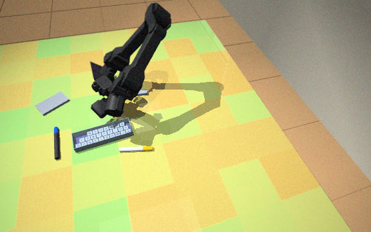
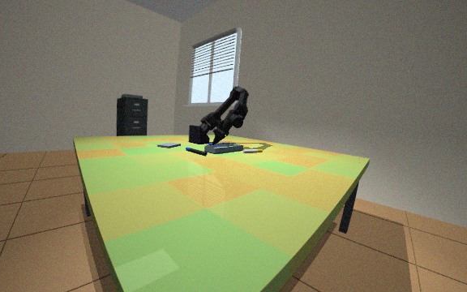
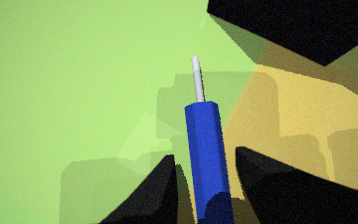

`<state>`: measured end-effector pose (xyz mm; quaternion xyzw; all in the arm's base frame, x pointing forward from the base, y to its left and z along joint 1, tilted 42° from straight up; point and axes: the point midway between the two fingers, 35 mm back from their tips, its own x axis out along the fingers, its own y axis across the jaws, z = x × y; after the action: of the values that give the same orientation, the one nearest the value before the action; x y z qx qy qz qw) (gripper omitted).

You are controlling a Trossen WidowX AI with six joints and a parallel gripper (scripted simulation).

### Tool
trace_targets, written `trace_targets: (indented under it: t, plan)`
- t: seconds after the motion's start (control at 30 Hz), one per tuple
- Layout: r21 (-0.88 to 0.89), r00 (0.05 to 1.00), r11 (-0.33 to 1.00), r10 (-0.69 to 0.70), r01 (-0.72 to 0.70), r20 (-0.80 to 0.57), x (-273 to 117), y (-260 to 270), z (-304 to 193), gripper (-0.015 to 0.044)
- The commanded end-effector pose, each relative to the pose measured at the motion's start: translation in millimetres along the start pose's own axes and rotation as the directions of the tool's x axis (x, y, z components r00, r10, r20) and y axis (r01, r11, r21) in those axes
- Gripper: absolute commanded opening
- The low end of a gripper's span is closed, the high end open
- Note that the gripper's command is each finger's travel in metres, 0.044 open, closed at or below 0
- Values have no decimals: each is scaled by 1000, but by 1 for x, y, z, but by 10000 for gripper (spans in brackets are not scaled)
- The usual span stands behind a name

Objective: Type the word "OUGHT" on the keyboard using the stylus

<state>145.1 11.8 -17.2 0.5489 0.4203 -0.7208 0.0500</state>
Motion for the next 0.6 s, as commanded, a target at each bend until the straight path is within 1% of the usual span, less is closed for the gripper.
trace_targets:
  t: [0.0, 0.2, 0.37, 0.47, 0.57]
  plan:
    - [4, 1000, 1000, -6, 6, 1, 4, -2, -1, 150]
    - [4, 1000, 1000, -6, 6, 1, 5, -2, -1, 150]
    - [-1, 1000, 1000, -2, 2, 2, 3, -1, -1, 19]
    - [-1, 1000, 1000, -2, 2, 2, 3, -1, -1, 0]
    - [-1, 1000, 1000, -2, 2, 2, 3, -1, -1, 0]
